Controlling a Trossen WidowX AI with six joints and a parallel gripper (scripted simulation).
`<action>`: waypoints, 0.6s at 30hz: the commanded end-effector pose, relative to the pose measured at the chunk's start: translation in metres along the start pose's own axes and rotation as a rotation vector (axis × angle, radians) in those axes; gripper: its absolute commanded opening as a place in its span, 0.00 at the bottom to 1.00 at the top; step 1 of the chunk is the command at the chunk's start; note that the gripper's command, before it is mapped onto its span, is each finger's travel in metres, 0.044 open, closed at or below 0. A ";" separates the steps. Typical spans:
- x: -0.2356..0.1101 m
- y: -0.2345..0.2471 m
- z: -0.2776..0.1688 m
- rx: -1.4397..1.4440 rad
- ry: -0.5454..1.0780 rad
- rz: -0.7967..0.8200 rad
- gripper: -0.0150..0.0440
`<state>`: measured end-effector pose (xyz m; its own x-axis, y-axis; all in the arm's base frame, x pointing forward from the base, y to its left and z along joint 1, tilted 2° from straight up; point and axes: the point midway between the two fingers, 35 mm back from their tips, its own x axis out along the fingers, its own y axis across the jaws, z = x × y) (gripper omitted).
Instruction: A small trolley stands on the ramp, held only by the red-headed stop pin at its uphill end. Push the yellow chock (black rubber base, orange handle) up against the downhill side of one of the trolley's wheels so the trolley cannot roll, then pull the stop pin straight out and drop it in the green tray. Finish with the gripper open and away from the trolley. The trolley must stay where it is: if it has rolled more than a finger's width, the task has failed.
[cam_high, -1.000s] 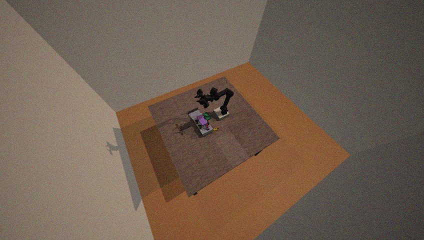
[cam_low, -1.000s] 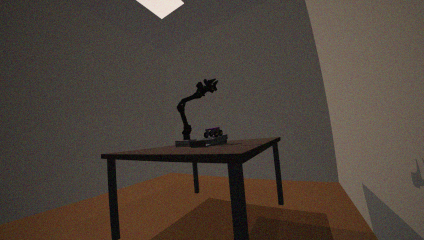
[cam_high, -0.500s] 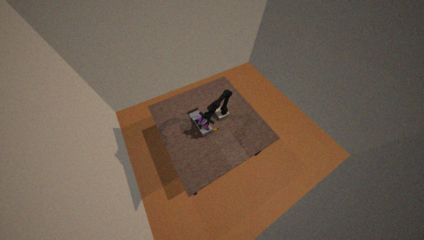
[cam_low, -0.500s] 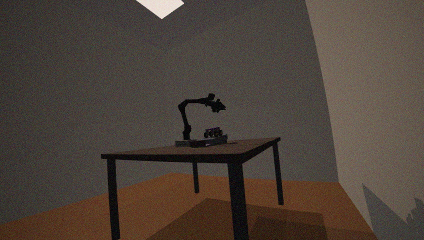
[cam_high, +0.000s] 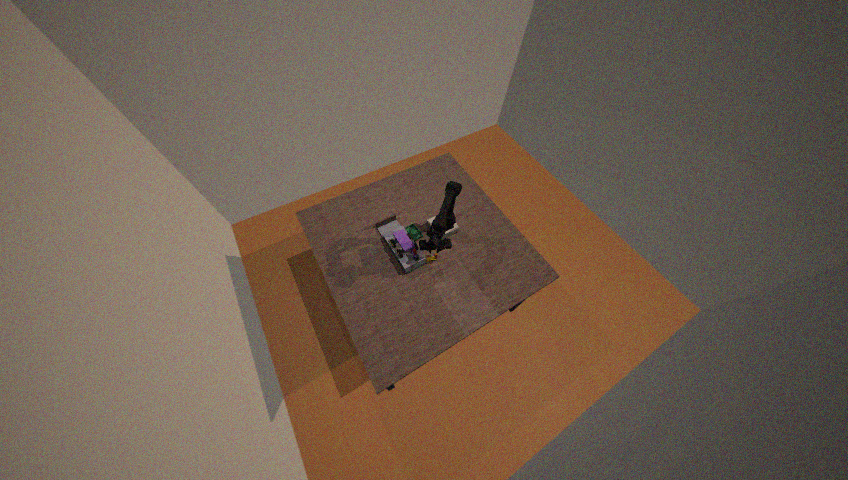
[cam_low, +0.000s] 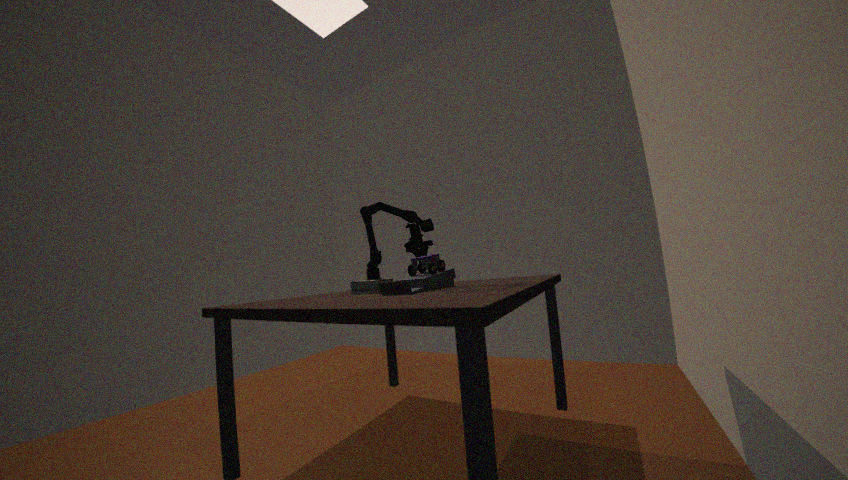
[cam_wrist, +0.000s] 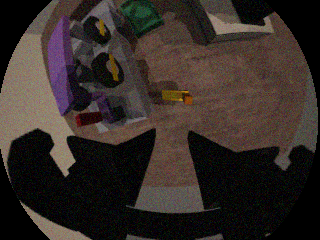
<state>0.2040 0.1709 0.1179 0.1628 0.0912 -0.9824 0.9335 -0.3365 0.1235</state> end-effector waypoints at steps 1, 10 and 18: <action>0.008 -0.025 0.023 -0.064 -0.118 -0.085 0.58; 0.011 -0.025 0.023 -0.064 -0.118 -0.085 0.58; 0.037 -0.026 0.026 -0.064 -0.118 -0.085 0.58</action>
<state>0.1782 0.1593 0.0858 0.0558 0.0052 -0.9984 0.9596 -0.2766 0.0522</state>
